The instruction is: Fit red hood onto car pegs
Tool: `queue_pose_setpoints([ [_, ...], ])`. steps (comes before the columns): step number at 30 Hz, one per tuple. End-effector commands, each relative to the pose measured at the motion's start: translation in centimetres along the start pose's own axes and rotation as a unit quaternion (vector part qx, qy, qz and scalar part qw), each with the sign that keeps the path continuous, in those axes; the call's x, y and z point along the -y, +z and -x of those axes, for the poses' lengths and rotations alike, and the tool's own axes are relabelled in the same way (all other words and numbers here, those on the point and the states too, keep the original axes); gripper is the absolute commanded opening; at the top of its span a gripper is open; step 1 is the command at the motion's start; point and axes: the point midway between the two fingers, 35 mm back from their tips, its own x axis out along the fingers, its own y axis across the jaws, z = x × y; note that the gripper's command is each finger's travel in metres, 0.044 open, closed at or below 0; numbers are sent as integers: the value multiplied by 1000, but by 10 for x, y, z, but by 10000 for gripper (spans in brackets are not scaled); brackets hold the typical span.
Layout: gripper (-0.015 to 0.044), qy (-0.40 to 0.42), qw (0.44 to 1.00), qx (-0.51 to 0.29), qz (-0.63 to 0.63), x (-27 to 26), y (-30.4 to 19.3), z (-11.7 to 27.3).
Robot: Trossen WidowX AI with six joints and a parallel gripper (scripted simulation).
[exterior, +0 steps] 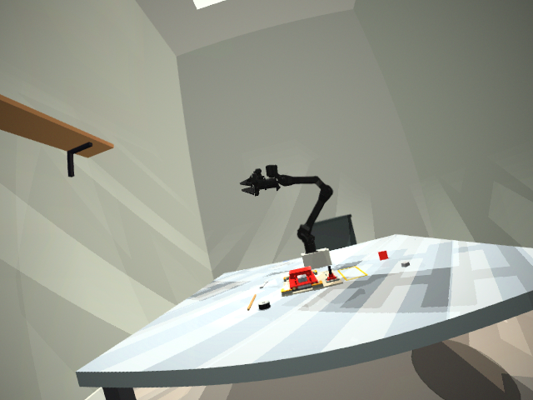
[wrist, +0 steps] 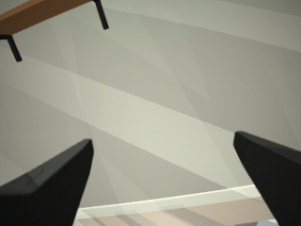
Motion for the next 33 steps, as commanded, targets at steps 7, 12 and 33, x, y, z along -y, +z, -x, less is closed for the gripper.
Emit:
queue_pose_setpoints([
  [7, 440, 87, 985, -127, 81, -38, -79, -35],
  [12, 440, 132, 972, -173, 91, -59, -111, -39],
  [33, 440, 501, 605, -322, 528, -195, -322, 29],
])
